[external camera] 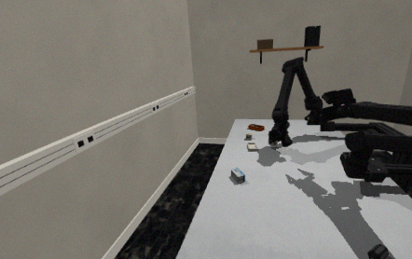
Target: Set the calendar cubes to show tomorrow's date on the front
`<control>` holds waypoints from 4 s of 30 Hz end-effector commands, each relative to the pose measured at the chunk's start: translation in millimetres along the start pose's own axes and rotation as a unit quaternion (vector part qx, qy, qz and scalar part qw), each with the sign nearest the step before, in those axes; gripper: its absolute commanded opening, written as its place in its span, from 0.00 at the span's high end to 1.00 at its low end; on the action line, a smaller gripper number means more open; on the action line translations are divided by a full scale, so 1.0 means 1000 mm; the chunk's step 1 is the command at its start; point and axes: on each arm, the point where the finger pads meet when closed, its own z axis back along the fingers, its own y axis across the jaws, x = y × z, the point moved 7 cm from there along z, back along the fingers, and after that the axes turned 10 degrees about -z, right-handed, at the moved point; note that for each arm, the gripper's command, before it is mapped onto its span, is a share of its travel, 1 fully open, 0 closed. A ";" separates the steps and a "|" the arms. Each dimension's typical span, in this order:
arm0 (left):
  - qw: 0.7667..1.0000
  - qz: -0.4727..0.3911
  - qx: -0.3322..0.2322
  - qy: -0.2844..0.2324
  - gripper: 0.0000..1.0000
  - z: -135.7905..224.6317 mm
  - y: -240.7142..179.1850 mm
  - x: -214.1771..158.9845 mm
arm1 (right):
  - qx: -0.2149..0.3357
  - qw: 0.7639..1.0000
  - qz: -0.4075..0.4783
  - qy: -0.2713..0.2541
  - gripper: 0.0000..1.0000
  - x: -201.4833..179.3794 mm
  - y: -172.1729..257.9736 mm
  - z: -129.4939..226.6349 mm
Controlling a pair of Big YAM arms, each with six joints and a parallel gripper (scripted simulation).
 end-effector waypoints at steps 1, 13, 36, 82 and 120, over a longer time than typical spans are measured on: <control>1.000 0.009 0.005 -0.024 0.00 -0.003 0.006 0.029 | -0.007 1.000 -0.008 -0.004 0.60 0.001 -0.007 0.008; 1.000 0.011 0.006 -0.025 0.00 -0.002 0.006 0.029 | 0.005 1.000 0.004 0.005 0.60 0.008 0.010 -0.027; 1.000 0.011 0.006 -0.025 0.00 -0.002 0.006 0.029 | -0.020 1.000 -0.020 -0.013 0.00 0.009 -0.005 0.049; 1.000 0.011 0.006 -0.025 0.00 -0.002 0.006 0.029 | 0.134 0.919 -0.252 -0.273 0.30 -0.209 -0.101 -0.133; 1.000 0.011 0.006 -0.025 0.00 -0.002 0.006 0.029 | 0.116 0.920 -0.254 -0.275 0.60 -0.196 -0.111 -0.150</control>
